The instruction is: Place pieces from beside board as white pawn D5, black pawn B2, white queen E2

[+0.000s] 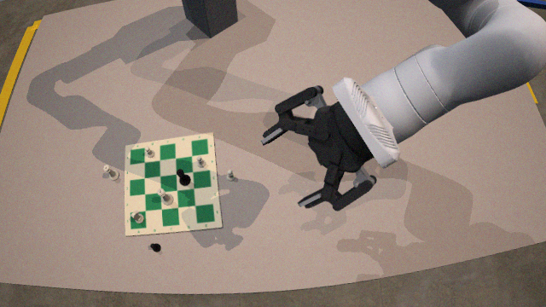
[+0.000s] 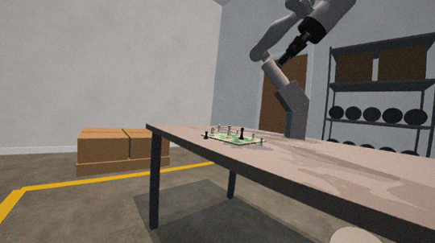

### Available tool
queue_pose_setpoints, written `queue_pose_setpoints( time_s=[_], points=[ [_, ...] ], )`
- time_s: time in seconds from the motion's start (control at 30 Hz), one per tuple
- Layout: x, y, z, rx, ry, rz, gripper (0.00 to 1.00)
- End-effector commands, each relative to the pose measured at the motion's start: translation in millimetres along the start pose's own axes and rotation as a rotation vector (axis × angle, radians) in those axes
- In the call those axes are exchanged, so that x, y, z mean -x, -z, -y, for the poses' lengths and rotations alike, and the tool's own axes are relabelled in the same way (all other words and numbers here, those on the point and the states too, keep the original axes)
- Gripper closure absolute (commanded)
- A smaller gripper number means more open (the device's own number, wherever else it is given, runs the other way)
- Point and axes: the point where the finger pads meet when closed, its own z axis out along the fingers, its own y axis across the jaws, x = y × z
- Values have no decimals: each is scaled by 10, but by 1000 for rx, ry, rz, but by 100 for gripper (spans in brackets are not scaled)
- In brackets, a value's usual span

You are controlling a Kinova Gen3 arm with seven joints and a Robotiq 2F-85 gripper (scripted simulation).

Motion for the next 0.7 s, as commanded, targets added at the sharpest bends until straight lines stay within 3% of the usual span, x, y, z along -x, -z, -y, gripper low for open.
queue_pose_setpoints(
  time_s=[0.0, 0.17, 0.27, 0.5, 0.67],
  points=[
    [326, -334, 66, 24, -44, -7, 0],
    [835, -736, 144, 34, -190, 22, 0],
    [835, -736, 144, 34, -190, 22, 0],
    [1468, -1225, 145, 56, -361, 61, 0],
    [1768, -1450, 110, 71, -439, 81, 0]
  ],
)
